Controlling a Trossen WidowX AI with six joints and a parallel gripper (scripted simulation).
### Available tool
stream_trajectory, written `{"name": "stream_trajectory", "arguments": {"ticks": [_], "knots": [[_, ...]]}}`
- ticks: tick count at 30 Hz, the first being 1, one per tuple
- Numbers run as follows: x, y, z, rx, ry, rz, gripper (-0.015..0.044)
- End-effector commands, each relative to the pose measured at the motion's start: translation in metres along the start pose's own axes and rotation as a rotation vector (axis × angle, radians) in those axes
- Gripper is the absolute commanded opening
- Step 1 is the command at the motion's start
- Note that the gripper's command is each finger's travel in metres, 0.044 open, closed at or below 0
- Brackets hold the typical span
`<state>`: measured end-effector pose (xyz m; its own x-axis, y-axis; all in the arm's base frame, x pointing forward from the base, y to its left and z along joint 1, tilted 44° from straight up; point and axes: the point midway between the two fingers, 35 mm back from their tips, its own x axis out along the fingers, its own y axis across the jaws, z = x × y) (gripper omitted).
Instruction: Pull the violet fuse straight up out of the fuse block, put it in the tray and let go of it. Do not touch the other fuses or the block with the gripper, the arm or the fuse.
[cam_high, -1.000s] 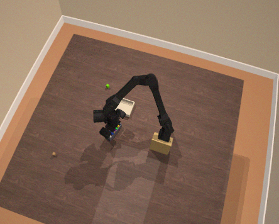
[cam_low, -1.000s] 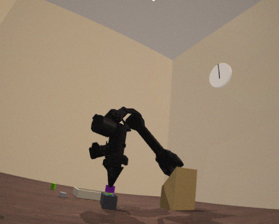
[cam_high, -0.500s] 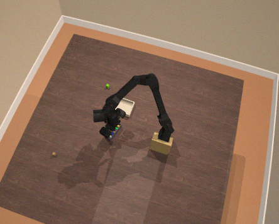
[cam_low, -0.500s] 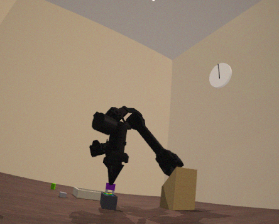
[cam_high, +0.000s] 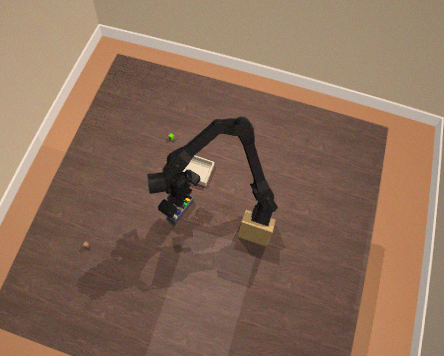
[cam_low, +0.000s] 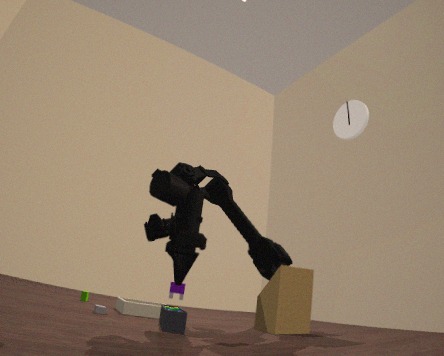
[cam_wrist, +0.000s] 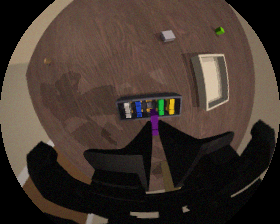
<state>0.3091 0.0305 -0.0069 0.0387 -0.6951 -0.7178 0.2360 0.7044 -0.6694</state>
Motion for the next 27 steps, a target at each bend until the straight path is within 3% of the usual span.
{"name": "stream_trajectory", "arguments": {"ticks": [1,6,27], "knots": [[-0.006,0.001,0.002,0.009,-0.002,0.008,0.0],[-0.007,-0.008,0.008,0.008,-0.001,0.012,0.0],[-0.006,-0.165,0.055,0.009,-0.004,0.004,0.0]]}}
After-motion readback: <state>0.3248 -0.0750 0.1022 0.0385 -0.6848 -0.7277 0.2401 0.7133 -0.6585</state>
